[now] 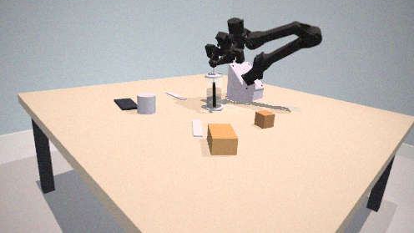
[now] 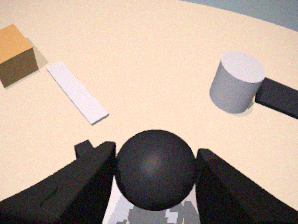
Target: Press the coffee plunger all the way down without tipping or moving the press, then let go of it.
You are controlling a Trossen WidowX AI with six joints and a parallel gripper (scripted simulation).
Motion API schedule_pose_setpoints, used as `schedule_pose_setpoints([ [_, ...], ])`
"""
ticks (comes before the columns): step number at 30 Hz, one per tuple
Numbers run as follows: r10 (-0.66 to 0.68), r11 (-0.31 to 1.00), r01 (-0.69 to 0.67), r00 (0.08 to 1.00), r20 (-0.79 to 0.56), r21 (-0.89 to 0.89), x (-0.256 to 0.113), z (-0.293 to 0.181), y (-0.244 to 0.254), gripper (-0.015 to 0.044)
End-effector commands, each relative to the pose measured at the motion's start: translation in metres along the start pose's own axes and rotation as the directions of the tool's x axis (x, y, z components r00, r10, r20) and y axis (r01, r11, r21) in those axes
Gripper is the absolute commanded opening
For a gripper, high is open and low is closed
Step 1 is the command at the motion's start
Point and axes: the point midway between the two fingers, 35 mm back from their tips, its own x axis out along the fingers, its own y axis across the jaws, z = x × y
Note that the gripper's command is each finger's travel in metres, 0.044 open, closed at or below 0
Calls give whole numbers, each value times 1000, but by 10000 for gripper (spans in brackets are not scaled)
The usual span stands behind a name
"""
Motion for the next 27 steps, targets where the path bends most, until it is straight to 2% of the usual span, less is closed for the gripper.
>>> schedule_pose_setpoints([
  [1, 0, 999, 1, 1000, -20, 34, 7, -15, 1, 125],
  [27, 2, 999, -1, 1000, -19, 33, 13, -10, -1, 125],
])
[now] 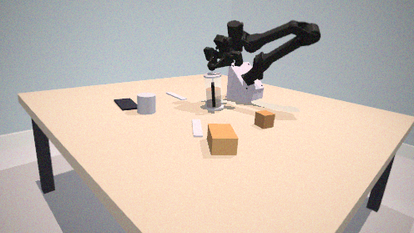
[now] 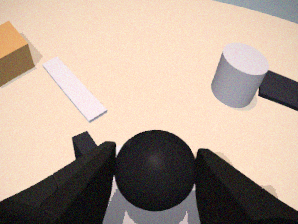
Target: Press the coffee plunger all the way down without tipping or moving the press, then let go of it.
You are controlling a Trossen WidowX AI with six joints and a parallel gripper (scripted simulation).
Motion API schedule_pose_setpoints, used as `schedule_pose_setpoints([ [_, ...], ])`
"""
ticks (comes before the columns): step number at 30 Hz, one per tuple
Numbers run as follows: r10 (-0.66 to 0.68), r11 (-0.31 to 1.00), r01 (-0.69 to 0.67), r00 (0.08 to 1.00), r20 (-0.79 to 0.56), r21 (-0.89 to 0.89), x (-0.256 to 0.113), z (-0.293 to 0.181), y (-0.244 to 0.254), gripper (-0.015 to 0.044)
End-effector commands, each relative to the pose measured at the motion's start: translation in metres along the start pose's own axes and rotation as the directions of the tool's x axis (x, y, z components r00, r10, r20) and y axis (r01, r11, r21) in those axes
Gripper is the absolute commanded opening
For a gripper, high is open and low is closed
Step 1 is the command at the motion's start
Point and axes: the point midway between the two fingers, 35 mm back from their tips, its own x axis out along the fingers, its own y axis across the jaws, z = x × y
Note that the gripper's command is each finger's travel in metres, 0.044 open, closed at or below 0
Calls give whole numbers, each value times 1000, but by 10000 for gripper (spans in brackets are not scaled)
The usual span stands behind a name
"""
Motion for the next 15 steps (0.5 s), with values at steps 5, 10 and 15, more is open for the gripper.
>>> schedule_pose_setpoints([
  [5, 3, 1000, -3, 1000, -10, 16, 2, -3, 0, 125],
  [10, 1, 1000, -1, 1000, 0, 3, 1, 0, -1, 125],
  [15, 1, 1000, -1, 1000, 0, 3, 1, 0, -1, 125],
])
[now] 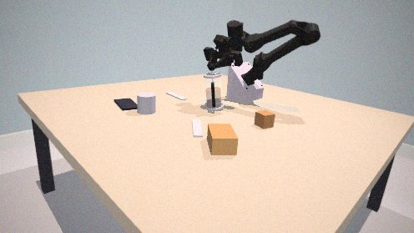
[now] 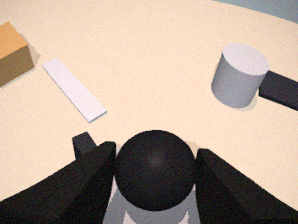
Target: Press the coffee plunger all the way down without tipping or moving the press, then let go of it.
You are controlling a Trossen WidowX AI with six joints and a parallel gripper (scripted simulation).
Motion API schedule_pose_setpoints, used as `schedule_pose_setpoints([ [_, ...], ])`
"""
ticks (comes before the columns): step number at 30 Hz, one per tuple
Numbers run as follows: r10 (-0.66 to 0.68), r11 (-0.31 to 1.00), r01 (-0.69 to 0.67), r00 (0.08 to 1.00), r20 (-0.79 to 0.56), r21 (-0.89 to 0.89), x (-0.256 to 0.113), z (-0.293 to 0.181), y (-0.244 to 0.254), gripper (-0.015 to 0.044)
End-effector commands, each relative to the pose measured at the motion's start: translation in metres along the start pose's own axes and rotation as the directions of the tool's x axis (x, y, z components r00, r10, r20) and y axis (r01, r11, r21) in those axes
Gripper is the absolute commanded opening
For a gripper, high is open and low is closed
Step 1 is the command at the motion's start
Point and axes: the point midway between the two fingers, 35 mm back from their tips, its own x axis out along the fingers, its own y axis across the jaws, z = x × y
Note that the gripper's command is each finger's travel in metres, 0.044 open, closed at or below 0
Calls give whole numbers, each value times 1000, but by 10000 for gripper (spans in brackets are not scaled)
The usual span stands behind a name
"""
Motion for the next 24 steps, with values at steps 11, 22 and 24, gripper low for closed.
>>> schedule_pose_setpoints([
  [11, 0, 1000, 0, 1000, -1, 1, 0, 0, 0, 387],
  [22, -26, 999, 27, 999, 39, -33, -6, 16, -5, 440],
  [24, -36, 998, 38, 998, 49, -51, -8, 22, -7, 440],
])
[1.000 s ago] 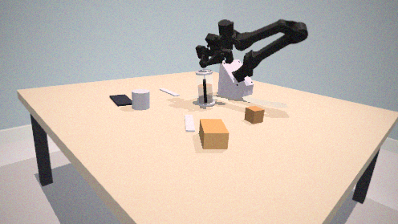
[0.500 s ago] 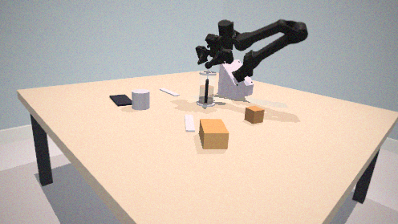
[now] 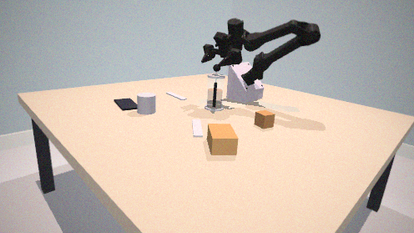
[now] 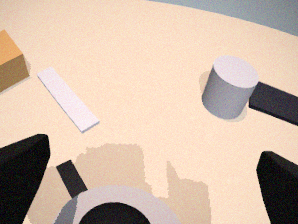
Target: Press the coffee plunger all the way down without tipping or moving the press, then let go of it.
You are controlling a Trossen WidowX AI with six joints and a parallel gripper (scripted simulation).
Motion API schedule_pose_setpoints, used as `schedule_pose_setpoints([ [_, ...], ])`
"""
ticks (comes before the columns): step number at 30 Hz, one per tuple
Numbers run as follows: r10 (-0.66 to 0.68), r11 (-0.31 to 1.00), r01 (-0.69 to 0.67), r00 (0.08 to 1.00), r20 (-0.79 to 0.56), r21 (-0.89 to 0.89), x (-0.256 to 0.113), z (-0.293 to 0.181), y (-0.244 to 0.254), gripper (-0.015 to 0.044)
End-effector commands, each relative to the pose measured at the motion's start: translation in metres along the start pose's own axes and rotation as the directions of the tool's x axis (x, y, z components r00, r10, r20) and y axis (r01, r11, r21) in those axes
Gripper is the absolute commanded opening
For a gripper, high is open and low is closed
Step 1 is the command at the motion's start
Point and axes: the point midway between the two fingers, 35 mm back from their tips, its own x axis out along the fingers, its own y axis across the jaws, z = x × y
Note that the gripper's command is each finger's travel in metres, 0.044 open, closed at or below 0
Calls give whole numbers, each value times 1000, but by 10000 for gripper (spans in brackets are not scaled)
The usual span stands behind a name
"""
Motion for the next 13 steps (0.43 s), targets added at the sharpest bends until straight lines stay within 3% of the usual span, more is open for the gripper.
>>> schedule_pose_setpoints([
  [1, -19, 999, 20, 1000, 14, -25, -5, 11, -5, 440],
  [13, 14, 999, -13, 999, -44, 42, -53, 47, 8, 440],
])
